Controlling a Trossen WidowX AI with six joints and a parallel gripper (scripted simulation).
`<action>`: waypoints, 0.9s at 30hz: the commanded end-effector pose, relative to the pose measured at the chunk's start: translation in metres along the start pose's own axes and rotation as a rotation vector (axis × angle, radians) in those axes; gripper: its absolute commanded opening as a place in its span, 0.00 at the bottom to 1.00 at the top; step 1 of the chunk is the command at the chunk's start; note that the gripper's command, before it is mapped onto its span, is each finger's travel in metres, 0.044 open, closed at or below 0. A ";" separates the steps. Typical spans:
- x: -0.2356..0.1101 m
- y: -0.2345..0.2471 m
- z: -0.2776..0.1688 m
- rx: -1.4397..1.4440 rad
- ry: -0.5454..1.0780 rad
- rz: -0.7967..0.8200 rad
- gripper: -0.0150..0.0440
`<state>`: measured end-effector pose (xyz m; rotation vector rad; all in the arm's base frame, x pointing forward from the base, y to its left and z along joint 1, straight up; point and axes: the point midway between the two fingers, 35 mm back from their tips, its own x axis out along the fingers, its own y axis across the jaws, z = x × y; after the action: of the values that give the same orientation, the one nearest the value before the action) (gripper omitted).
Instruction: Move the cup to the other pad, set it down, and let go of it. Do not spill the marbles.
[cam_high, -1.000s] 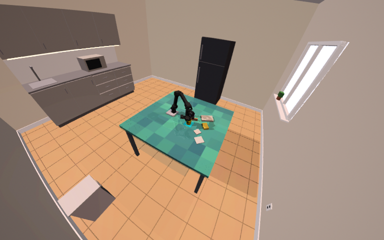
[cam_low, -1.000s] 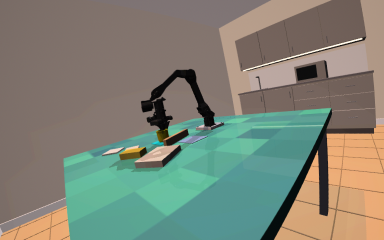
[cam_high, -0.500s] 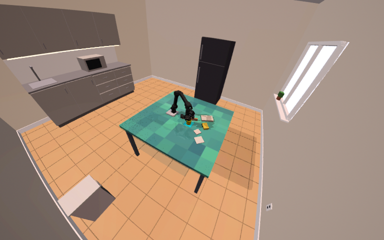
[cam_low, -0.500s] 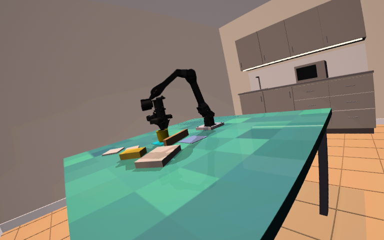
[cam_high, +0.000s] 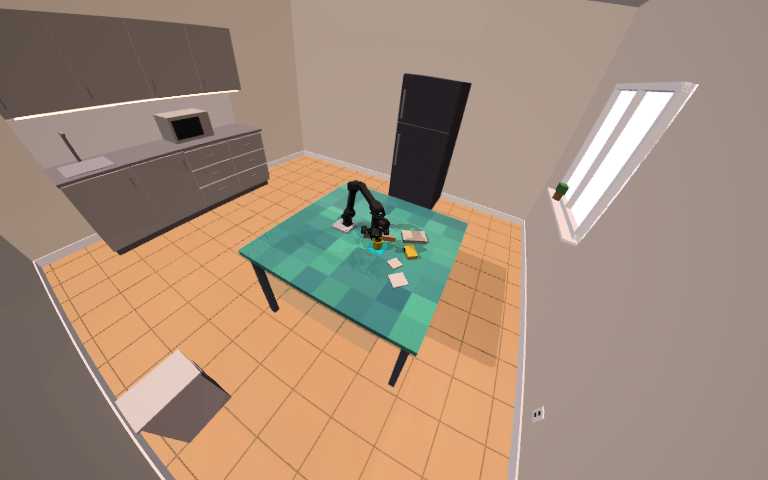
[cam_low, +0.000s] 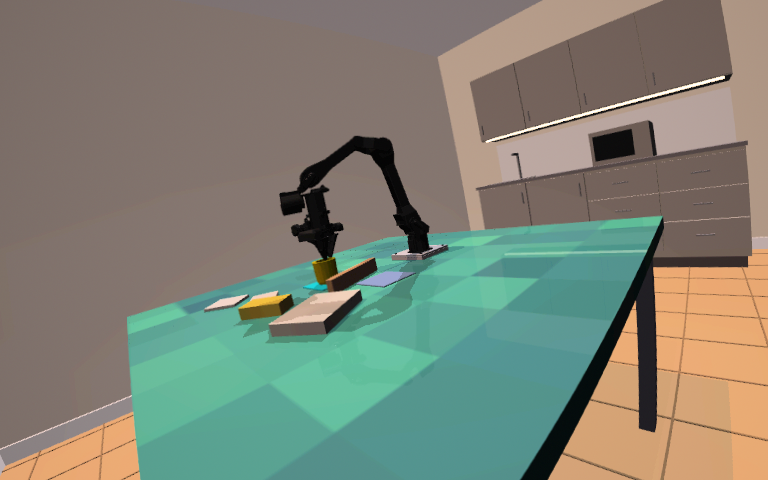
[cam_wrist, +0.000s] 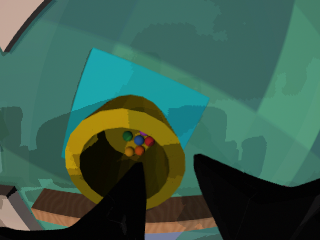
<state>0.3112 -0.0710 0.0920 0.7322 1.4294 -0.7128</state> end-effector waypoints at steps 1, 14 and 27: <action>-0.006 0.000 0.001 -0.002 -0.004 0.001 0.50; -0.022 0.000 -0.001 -0.003 -0.004 -0.001 0.50; -0.024 0.000 -0.001 -0.002 0.000 -0.001 1.00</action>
<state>0.3096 -0.0699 0.1124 0.7305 1.4326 -0.7116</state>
